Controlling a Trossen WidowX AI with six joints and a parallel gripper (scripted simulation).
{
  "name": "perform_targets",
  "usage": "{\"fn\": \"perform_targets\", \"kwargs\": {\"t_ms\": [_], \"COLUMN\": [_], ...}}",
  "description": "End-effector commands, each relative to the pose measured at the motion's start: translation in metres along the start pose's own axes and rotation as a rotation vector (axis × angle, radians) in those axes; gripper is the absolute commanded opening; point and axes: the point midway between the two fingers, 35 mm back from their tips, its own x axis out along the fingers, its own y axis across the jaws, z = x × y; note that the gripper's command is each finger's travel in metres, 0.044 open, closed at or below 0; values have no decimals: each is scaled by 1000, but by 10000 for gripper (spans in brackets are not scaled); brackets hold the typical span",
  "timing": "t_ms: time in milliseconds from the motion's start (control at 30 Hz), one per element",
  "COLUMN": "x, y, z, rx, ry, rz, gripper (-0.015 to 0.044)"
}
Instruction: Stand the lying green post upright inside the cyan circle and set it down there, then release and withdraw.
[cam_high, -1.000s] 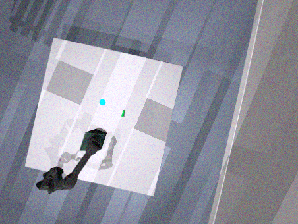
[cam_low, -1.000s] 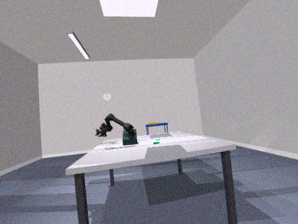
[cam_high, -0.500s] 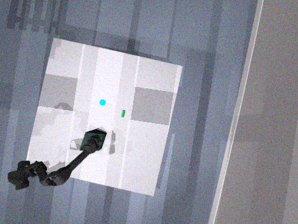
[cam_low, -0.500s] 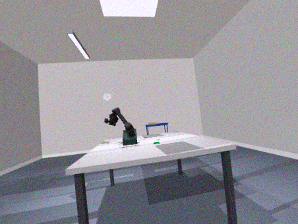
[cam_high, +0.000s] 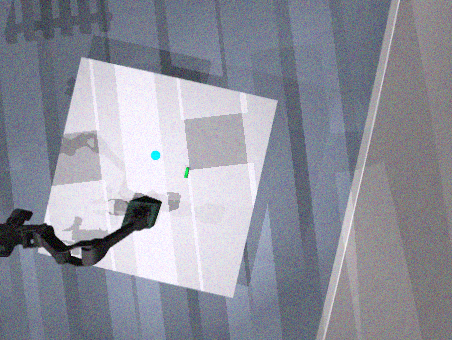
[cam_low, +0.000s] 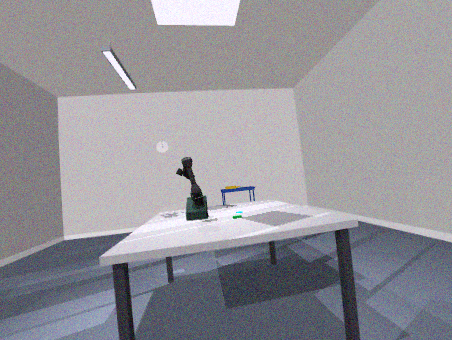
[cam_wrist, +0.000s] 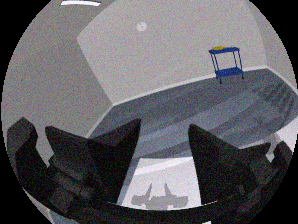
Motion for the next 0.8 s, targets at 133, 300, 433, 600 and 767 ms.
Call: {"fn": "perform_targets", "kwargs": {"t_ms": [133, 300, 433, 600, 767], "x": [-49, -90, -129, -182, -239], "y": [-86, -143, -188, -242, -290], "z": [68, 98, 114, 123, 122], "rx": [78, 138, 188, 254, 325], "ry": [-99, -140, -160, -170, -163], "rz": [-221, -369, -486, -631, -771], "gripper": [233, 233, 233, 233, 233]}}
